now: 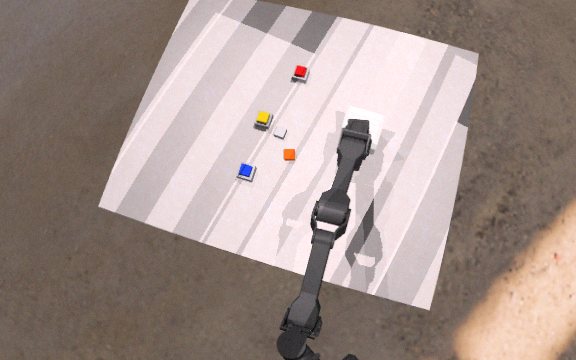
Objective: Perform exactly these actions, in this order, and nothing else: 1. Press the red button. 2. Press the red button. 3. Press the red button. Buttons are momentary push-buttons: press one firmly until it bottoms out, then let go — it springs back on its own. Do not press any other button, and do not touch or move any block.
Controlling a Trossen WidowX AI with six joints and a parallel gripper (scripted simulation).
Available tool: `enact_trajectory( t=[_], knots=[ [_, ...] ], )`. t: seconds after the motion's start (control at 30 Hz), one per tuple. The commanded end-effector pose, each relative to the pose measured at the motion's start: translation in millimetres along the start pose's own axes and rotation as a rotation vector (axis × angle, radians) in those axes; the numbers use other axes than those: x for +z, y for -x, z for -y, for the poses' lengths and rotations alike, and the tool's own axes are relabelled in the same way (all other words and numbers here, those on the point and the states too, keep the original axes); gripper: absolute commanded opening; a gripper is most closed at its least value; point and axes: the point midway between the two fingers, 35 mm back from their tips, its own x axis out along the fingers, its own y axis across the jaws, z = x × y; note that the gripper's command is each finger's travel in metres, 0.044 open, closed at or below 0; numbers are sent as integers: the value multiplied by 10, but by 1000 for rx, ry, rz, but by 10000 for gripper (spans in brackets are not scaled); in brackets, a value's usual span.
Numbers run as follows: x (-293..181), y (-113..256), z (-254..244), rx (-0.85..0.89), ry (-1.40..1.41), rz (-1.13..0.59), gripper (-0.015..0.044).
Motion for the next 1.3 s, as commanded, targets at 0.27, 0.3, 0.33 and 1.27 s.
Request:
enact_trajectory(
  t=[0.27, 0.3, 0.33, 1.27],
  knots=[
    [1149, 700, 4, -45, 250, 375, 400],
    [1280, 823, -2, -56, 281, 423, 400],
    [1413, 956, -5, -70, 311, 471, 400],
    [2155, 6403, 380, -923, 584, 1563, 400]
  ],
)
